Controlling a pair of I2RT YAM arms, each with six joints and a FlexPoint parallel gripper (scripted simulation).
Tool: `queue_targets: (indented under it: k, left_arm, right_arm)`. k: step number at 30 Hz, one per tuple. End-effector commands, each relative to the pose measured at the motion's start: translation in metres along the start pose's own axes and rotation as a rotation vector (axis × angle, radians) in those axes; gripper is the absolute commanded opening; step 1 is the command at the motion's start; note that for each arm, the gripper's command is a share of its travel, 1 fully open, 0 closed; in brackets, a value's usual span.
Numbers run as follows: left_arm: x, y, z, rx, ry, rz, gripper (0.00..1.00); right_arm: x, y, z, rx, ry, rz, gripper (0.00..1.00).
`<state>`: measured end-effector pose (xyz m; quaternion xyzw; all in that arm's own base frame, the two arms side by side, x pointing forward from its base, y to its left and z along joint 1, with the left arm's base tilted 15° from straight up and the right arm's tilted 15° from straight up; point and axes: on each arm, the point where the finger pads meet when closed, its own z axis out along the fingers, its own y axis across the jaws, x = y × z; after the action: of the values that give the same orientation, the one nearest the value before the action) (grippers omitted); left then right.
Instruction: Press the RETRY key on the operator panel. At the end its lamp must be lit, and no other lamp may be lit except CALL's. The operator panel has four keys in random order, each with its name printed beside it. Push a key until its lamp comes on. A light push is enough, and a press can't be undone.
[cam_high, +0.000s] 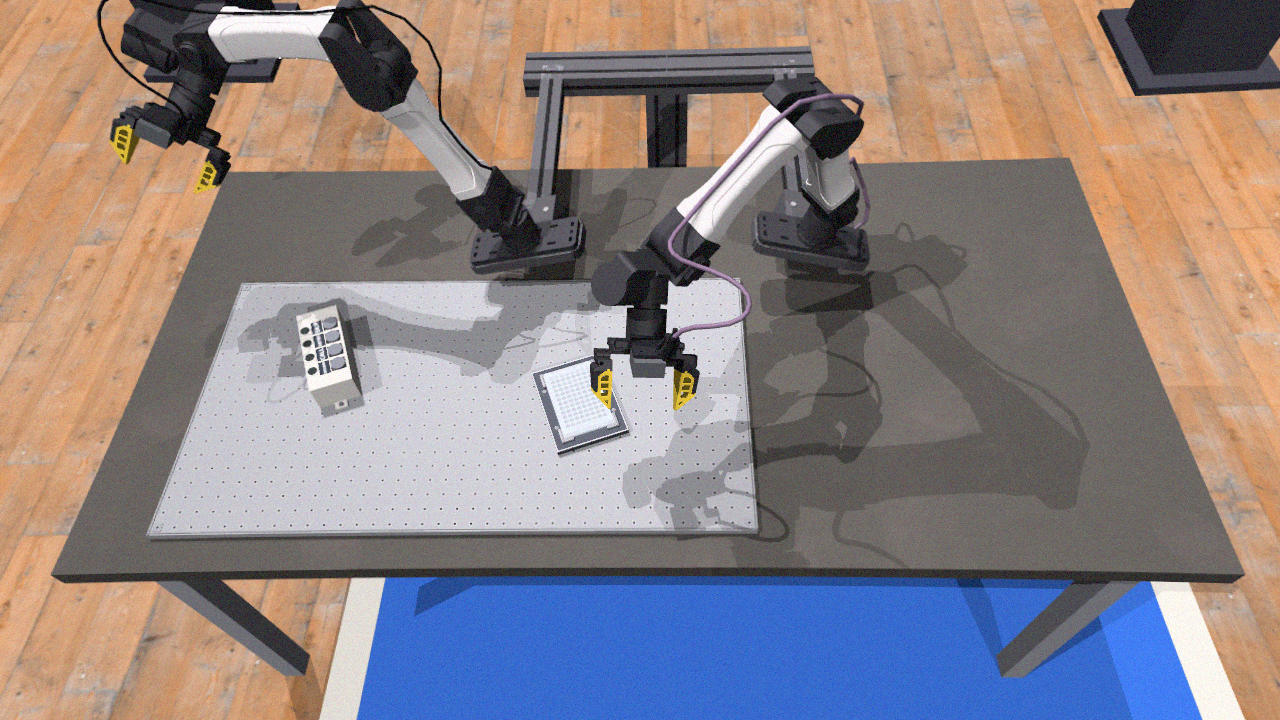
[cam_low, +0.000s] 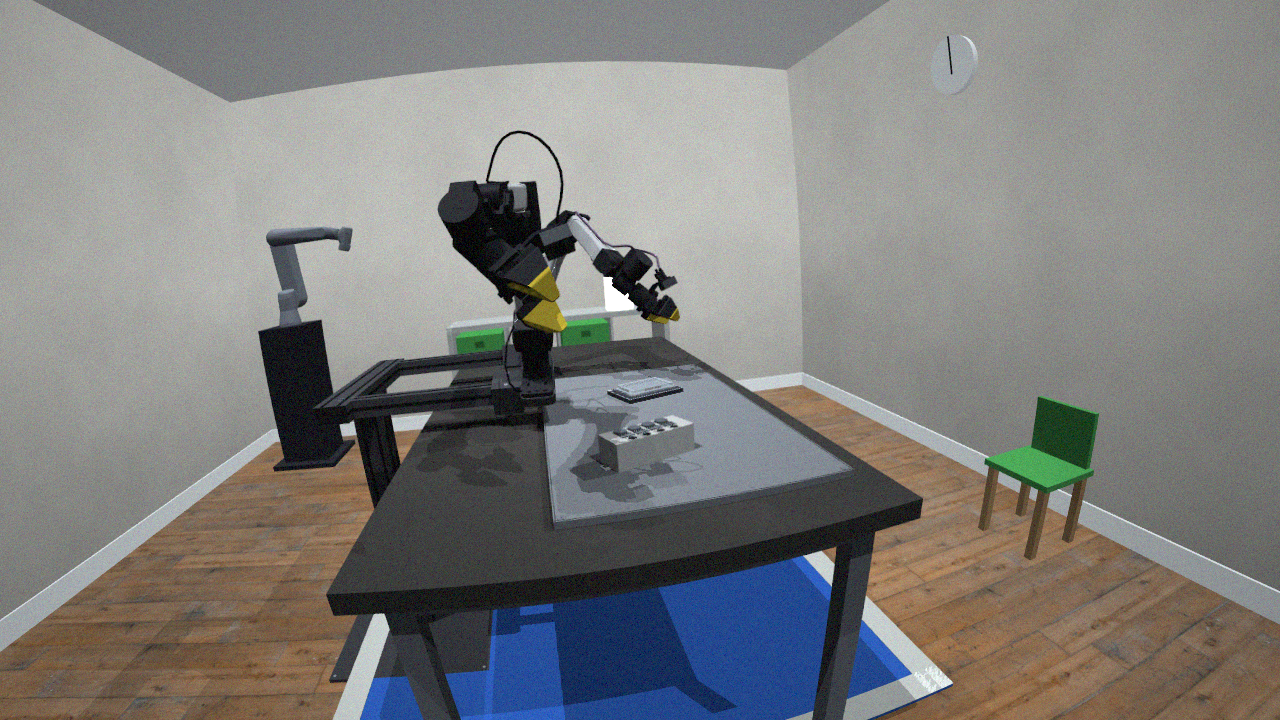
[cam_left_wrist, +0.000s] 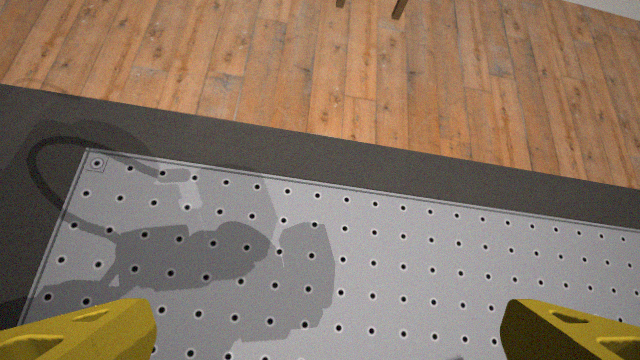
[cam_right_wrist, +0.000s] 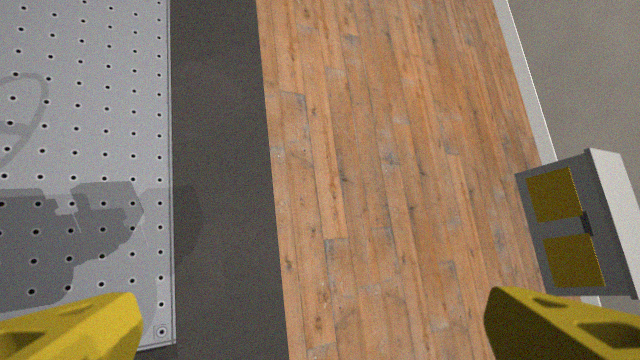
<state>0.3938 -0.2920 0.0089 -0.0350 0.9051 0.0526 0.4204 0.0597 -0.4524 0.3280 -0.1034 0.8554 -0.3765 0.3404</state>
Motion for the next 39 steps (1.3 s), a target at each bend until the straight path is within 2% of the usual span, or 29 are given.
queue_targets:
  k: [1,18,22,26,32,34,36,39]
  left_arm:
    - [-0.007,-0.004,-0.004,0.012,-0.014,-0.012,1.00]
    - [-0.007,-0.004,-0.004,0.012,-0.014,-0.012,1.00]
    - [-0.011,-0.020,-0.020,0.082,0.009,0.053,1.00]
    - [-0.007,-0.053,-0.053,0.223,0.040,0.192,1.00]
    - [-0.002,-0.114,-0.143,0.511,0.023,0.415,1.00]
    - [-0.002,-0.114,-0.143,0.511,0.023,0.415,1.00]
    - [0.003,-0.129,-0.174,0.608,0.016,0.503,1.00]
    - [0.008,-0.151,-0.238,0.776,-0.027,0.620,1.00]
  right_arm:
    - [-0.005,-0.005,-0.006,0.019,-0.001,-0.016,1.00]
    - [-0.005,-0.005,-0.006,0.019,-0.001,-0.016,1.00]
    - [-0.007,0.002,-0.007,0.003,0.024,-0.001,1.00]
    - [-0.009,0.017,-0.005,-0.026,0.061,0.020,1.00]
    - [-0.016,0.055,0.005,-0.104,0.111,0.064,1.00]
    - [-0.016,0.055,0.005,-0.104,0.111,0.064,1.00]
    - [-0.017,0.065,0.007,-0.121,0.141,0.080,1.00]
    - [-0.024,0.096,0.016,-0.185,0.175,0.116,1.00]
